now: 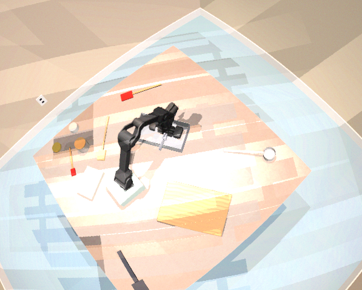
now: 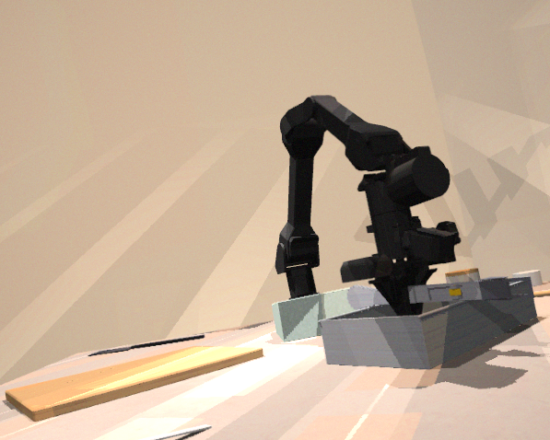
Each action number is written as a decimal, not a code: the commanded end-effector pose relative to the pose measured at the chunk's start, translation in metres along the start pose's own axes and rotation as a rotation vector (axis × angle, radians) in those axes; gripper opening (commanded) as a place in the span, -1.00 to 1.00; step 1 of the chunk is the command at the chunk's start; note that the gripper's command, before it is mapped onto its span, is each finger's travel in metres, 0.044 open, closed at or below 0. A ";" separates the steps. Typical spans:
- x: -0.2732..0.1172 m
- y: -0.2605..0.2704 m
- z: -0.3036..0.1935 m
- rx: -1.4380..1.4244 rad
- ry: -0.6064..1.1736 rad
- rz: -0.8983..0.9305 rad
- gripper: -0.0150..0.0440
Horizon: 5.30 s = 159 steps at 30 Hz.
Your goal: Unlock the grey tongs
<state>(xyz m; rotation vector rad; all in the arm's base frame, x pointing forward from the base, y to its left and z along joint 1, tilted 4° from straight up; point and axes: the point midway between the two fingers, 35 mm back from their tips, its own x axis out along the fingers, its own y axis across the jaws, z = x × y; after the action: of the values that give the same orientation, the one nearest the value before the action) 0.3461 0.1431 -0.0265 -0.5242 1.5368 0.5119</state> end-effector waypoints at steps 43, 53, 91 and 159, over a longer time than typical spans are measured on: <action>-0.095 -0.056 -0.020 0.173 0.011 0.000 -1.00; -0.097 -0.113 -0.052 0.371 0.011 -0.010 -1.00; -0.103 -0.249 -0.210 0.984 0.013 -0.032 -1.00; -0.098 -0.294 -0.383 1.463 -0.403 -0.402 -1.00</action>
<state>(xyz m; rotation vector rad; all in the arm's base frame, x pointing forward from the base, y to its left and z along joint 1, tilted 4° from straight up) 0.2273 -0.3241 0.0830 0.4277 1.0452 -0.7889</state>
